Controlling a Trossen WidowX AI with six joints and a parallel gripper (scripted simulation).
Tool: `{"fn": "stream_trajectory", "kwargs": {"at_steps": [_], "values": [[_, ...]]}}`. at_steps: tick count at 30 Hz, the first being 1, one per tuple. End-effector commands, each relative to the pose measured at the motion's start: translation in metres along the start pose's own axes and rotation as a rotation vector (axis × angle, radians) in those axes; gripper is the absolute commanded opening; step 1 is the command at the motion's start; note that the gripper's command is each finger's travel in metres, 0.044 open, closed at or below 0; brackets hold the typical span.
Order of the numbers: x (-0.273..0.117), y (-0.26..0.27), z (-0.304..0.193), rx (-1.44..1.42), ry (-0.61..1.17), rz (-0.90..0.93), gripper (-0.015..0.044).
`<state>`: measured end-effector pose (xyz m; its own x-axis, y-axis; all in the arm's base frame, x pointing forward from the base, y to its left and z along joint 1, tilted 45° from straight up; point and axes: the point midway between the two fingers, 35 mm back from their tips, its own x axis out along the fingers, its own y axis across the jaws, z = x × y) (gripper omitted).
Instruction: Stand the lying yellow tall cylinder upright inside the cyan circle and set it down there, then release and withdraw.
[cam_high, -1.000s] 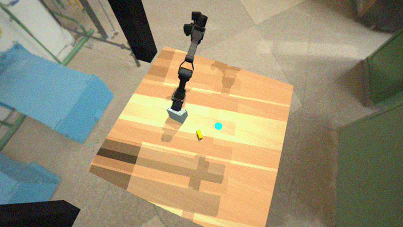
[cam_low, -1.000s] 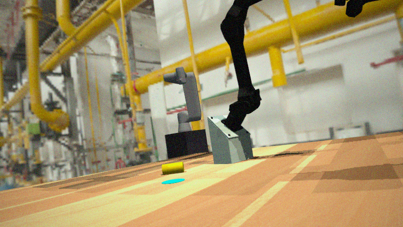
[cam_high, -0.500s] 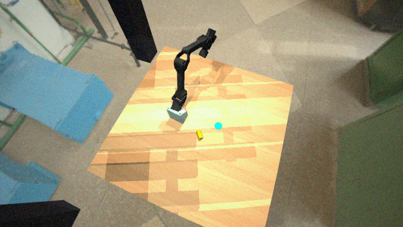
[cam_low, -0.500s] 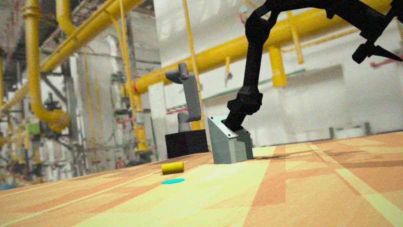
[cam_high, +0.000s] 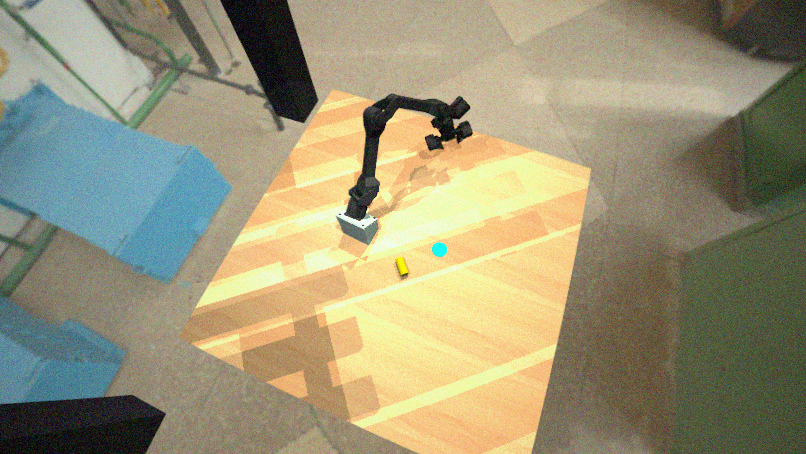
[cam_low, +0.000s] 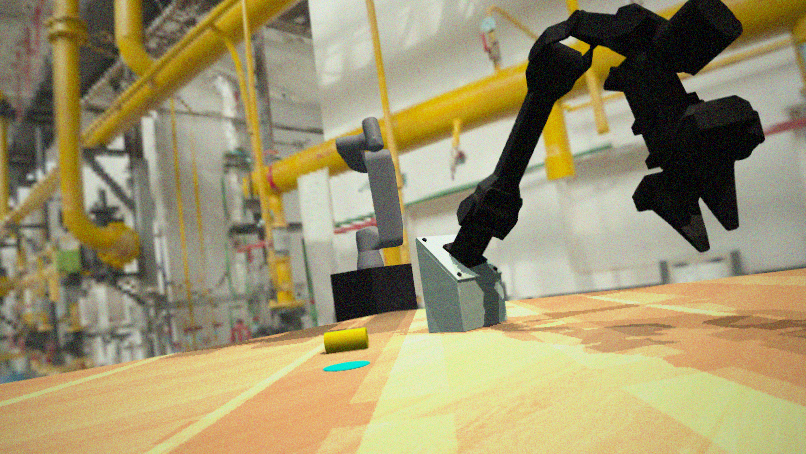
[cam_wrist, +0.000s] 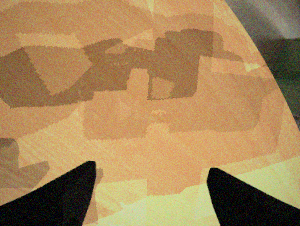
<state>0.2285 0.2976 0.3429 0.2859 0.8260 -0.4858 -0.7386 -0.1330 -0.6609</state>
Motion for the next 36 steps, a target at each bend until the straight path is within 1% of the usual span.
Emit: {"fn": "stream_trajectory", "kwargs": {"at_steps": [1,5,10,15,20,28,36], "values": [[0.014,0.001,-0.062,0.205,0.117,0.042,0.0309],[0.017,0.005,-0.127,0.431,0.23,0.058,0.0309],[0.008,0.019,-0.205,0.729,0.357,0.061,0.0309],[-0.011,0.043,-0.276,1.041,0.463,0.048,0.0309],[-0.037,0.076,-0.336,1.364,0.546,0.021,0.0309],[-0.086,0.144,-0.406,1.9,0.62,-0.042,0.0309],[-0.131,0.22,-0.442,2.45,0.605,-0.115,0.0309]]}}
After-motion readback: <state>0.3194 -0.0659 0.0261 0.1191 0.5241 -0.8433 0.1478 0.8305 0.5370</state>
